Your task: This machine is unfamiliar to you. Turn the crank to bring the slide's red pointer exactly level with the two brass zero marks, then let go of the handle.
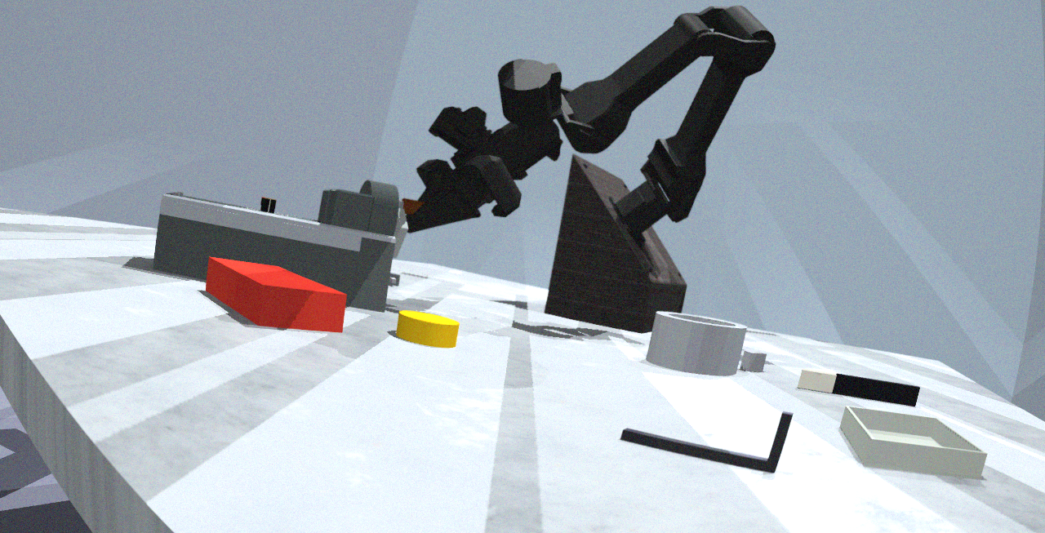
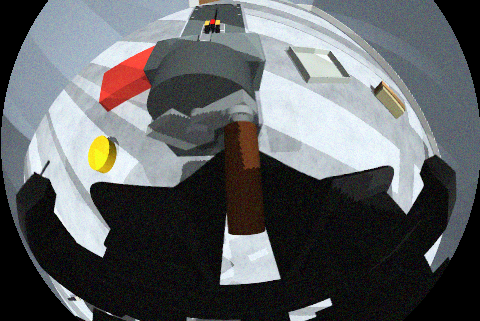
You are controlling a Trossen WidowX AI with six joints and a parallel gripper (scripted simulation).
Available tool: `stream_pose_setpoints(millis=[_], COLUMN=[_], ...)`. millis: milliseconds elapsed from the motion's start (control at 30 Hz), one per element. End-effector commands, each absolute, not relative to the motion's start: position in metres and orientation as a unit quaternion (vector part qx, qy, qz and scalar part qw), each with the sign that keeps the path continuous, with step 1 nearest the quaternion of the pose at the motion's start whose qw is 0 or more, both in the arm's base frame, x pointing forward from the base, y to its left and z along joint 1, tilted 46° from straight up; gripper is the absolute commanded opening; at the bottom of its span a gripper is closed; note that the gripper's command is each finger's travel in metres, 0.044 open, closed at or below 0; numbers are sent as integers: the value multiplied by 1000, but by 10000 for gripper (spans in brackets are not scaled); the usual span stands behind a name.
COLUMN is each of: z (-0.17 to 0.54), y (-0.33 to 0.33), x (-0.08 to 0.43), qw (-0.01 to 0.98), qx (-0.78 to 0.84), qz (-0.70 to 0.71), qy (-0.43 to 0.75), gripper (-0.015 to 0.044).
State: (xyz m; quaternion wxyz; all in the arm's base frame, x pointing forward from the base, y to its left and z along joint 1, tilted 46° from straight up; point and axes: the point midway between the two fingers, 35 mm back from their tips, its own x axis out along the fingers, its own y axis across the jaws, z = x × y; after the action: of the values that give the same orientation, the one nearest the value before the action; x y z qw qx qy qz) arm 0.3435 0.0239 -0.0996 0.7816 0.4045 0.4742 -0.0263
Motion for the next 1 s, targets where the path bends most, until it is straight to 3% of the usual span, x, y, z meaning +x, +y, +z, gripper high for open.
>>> stream_pose_setpoints(millis=[0, 967], z=[-103, -116], y=[25, 33], x=[342, 339], qw=[780, 779], qx=[406, 407], qz=[-28, -28], qy=[476, 476], gripper=[0, 0])
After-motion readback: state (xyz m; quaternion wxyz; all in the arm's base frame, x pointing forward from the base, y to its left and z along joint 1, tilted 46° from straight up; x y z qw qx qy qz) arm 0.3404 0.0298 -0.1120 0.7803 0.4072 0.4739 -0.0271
